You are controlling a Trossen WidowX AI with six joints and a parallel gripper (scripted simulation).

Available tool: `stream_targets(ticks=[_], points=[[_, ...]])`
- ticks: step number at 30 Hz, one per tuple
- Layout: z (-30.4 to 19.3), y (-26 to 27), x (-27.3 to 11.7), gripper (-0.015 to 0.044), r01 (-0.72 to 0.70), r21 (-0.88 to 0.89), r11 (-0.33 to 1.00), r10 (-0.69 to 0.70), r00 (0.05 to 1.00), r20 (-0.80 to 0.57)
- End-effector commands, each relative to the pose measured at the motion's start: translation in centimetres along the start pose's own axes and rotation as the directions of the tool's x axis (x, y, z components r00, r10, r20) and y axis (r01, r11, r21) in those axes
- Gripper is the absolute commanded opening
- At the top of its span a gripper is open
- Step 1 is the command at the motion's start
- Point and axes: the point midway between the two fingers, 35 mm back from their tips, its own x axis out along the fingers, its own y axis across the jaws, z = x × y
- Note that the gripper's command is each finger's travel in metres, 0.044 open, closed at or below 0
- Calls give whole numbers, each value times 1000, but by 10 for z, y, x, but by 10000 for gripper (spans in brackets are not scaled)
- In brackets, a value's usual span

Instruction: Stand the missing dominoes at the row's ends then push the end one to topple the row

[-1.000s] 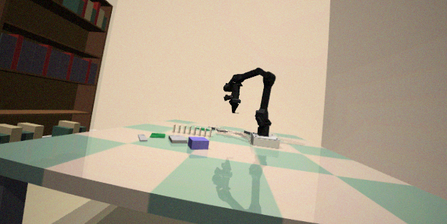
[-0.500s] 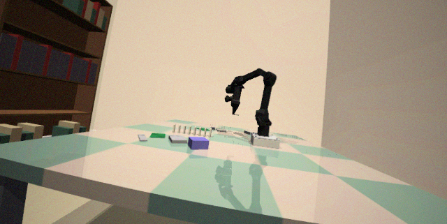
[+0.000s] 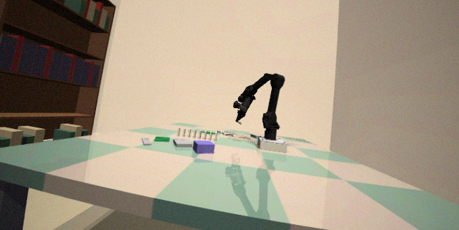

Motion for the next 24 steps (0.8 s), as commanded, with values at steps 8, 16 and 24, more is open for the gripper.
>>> stream_targets(ticks=[8,16,24], points=[[-6,-7,10,107,-58,-21,998,61,953,298],[-11,-10,9,107,-51,-52,997,70,868,492],[-19,-8,2,107,-7,-86,996,63,746,664]])
